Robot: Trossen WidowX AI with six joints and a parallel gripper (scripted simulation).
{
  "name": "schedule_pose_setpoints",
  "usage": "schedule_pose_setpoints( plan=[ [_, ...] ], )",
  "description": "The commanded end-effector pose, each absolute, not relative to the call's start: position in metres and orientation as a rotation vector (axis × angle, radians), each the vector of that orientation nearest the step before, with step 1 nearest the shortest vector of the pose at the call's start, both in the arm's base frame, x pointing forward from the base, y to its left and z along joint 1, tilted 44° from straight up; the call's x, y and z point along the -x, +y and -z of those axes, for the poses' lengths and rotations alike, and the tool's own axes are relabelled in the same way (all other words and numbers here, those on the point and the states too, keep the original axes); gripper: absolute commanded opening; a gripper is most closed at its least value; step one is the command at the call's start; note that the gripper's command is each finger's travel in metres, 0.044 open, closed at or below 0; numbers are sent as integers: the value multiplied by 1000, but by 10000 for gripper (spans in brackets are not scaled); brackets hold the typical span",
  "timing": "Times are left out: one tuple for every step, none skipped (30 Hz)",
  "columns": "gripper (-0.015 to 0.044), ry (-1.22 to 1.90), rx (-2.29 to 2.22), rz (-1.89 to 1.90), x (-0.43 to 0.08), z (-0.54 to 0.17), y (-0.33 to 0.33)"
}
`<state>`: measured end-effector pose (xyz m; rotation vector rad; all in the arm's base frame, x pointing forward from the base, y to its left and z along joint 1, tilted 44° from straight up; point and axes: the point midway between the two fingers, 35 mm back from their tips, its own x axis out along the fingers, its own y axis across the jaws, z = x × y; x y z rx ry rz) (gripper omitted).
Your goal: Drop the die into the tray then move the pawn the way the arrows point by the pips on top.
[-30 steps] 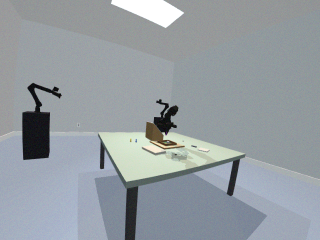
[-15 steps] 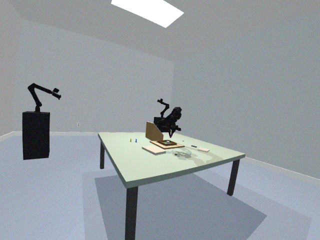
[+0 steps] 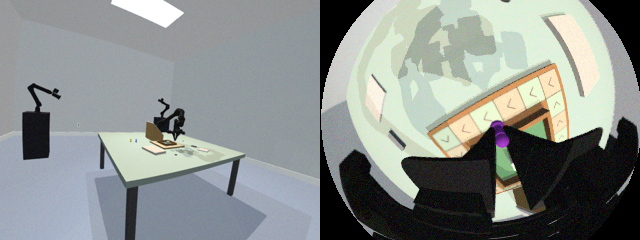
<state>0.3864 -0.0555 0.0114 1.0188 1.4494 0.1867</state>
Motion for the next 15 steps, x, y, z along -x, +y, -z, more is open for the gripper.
schedule_pose_setpoints(
  plan=[
    [0,1447,-1027,-189,-385,-14,-43],
    [0,1447,-1027,-189,-385,-14,-43],
    [0,1447,-1027,-189,-385,-12,-42],
    [0,1447,-1027,-189,-386,-10,-40],
    [0,1447,-1027,-189,-387,-8,-38],
    [0,1447,-1027,-189,-387,-5,-35],
    [0,1447,-1027,-190,-389,-1,-31],
    [0,1447,-1027,-190,-389,2,-28],
    [0,1447,-1028,-190,-390,6,-25],
    [0,1447,-1028,-190,-391,8,-22],
    [0,1447,-1028,-191,-391,10,-20],
    [0,1447,-1028,-191,-391,11,-20],
    [0,1447,-1028,-191,-391,11,-20],
    [0,1447,-1028,-191,-391,11,-20],
    [0,1447,-1028,-191,-391,11,-19]
  ],
)
